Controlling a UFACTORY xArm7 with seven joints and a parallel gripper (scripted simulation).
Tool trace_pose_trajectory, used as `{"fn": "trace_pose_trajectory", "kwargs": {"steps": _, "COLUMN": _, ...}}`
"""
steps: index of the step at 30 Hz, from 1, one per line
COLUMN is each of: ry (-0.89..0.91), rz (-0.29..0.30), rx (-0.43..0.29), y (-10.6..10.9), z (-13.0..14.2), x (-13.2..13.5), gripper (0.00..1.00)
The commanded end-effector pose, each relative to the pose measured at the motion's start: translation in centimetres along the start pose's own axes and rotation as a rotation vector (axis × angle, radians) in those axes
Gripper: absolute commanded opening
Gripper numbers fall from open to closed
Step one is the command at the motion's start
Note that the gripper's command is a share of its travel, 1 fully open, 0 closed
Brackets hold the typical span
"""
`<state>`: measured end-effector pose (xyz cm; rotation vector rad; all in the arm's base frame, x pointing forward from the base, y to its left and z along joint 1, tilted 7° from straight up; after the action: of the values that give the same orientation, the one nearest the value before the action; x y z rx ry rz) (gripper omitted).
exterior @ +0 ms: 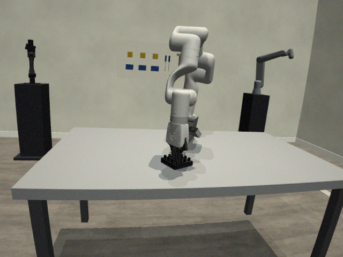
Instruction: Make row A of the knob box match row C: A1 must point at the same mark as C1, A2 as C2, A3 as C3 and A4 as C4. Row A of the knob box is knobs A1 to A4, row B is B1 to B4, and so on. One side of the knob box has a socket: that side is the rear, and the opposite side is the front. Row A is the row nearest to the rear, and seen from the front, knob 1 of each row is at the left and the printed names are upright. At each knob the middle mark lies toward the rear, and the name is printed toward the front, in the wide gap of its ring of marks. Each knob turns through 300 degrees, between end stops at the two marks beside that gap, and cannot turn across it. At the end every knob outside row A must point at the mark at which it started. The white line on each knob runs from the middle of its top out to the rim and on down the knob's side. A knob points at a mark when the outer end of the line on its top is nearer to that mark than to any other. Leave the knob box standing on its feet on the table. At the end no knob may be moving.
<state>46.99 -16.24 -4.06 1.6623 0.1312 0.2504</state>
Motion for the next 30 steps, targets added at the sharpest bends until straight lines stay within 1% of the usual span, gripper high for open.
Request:
{"fn": "trace_pose_trajectory", "kwargs": {"steps": 1, "ry": 0.000, "rz": 0.003, "rx": -0.003, "y": -0.05, "z": 0.10, "x": 0.12, "gripper": 0.19}}
{"fn": "trace_pose_trajectory", "kwargs": {"steps": 16, "ry": 0.000, "rz": 0.003, "rx": -0.003, "y": -0.87, "z": 0.10, "x": 0.12, "gripper": 0.19}}
{"fn": "trace_pose_trajectory", "kwargs": {"steps": 30, "ry": 0.000, "rz": 0.003, "rx": -0.003, "y": -0.94, "z": 0.10, "x": 0.12, "gripper": 0.19}}
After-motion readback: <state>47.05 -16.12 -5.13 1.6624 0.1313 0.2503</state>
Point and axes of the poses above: the point where the finger pads meet when closed, its own y axis back along the fingers, its own x axis across the jaws, z = x × y, the point moved 5 cm from there along y, back along the fingers, and after that the axes turned 14 degrees about -y, right-handed, at the moved point
